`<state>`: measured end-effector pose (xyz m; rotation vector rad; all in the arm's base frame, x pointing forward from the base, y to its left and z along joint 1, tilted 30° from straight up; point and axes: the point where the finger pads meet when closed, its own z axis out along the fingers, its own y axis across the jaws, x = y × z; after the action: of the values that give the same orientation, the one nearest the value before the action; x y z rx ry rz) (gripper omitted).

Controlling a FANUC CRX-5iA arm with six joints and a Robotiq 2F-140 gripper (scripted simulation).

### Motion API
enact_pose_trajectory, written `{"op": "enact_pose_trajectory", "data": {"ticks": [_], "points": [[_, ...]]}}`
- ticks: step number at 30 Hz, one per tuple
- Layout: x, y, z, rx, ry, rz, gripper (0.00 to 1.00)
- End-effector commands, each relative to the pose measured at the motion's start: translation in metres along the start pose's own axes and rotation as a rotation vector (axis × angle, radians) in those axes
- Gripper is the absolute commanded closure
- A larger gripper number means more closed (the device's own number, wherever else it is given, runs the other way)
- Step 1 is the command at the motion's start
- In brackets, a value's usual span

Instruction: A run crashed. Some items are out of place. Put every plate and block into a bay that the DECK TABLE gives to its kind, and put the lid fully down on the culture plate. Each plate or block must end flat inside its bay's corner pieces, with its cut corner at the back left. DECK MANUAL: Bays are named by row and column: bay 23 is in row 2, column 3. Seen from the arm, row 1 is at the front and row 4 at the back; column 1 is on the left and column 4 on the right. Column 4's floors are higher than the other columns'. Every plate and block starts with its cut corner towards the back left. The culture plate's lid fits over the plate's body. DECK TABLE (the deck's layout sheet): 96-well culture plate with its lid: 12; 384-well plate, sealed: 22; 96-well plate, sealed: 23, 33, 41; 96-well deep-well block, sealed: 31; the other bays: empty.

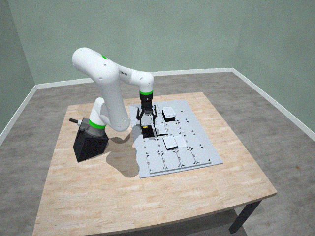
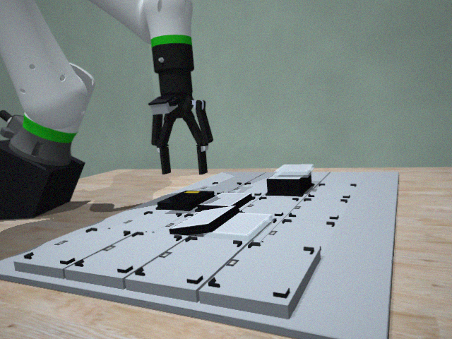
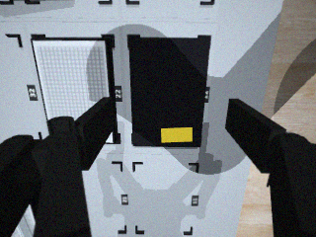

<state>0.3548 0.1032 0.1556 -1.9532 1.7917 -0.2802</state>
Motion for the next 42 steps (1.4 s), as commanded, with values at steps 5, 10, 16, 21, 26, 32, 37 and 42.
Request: {"op": "enact_pose_trajectory", "data": {"ticks": [5, 10, 16, 21, 26, 32, 37, 42], "points": [[0.0, -0.001, -0.001, 0.001, 0.0, 0.0, 0.3], [-0.008, -0.01, -0.001, 0.001, 0.0, -0.091, 0.3], [-0.021, -0.025, -0.001, 0.001, 0.0, -0.091, 0.3], [-0.031, -0.037, -0.001, 0.001, 0.0, -0.091, 0.3], [-0.043, -0.053, -0.001, 0.001, 0.0, -0.091, 0.3], [-0.059, -0.072, -0.001, 0.001, 0.0, -0.091, 0.3], [-0.066, -0.081, -0.001, 0.001, 0.0, -0.091, 0.3], [-0.079, -0.096, -0.001, 0.001, 0.0, -0.091, 0.3]]}}
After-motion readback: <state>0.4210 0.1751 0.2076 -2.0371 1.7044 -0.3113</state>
